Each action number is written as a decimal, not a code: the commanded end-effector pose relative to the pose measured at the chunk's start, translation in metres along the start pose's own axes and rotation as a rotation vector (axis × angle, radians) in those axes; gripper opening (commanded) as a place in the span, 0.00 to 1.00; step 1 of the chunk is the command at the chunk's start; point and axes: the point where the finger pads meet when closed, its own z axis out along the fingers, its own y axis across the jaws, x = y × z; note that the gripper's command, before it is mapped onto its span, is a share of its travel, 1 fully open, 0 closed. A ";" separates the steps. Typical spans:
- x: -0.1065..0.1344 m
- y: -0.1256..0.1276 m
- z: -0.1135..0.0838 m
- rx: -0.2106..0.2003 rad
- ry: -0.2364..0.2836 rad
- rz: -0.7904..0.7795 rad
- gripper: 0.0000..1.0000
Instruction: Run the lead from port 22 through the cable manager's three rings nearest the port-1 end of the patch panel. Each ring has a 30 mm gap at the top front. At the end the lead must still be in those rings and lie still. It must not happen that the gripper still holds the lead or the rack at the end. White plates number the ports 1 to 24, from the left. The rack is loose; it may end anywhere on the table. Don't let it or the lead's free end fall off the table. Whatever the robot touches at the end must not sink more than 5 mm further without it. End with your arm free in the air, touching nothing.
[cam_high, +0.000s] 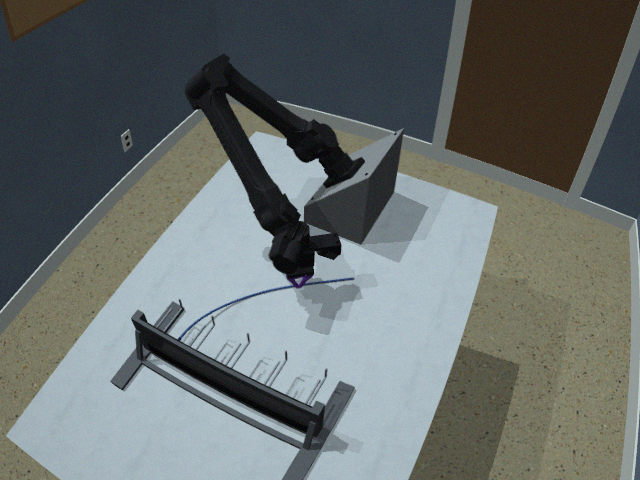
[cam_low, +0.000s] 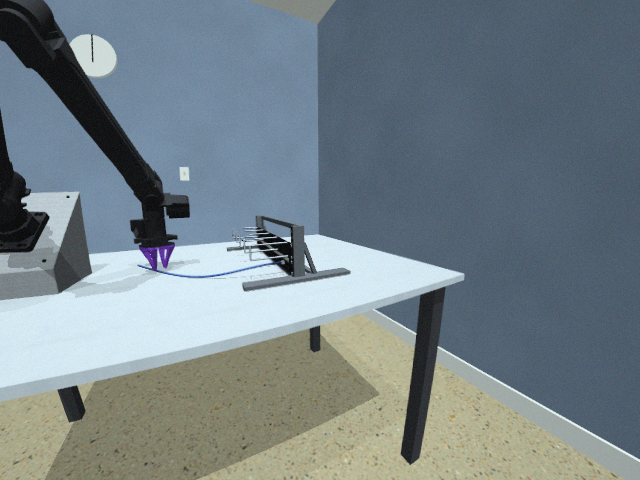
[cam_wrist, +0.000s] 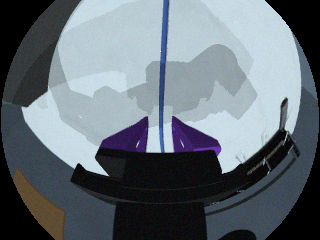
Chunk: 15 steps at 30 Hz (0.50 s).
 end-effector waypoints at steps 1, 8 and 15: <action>0.006 -0.003 -0.004 0.020 0.010 0.015 0.32; 0.006 -0.003 -0.004 0.020 0.010 0.015 0.32; 0.011 -0.008 -0.003 0.021 0.010 0.019 0.32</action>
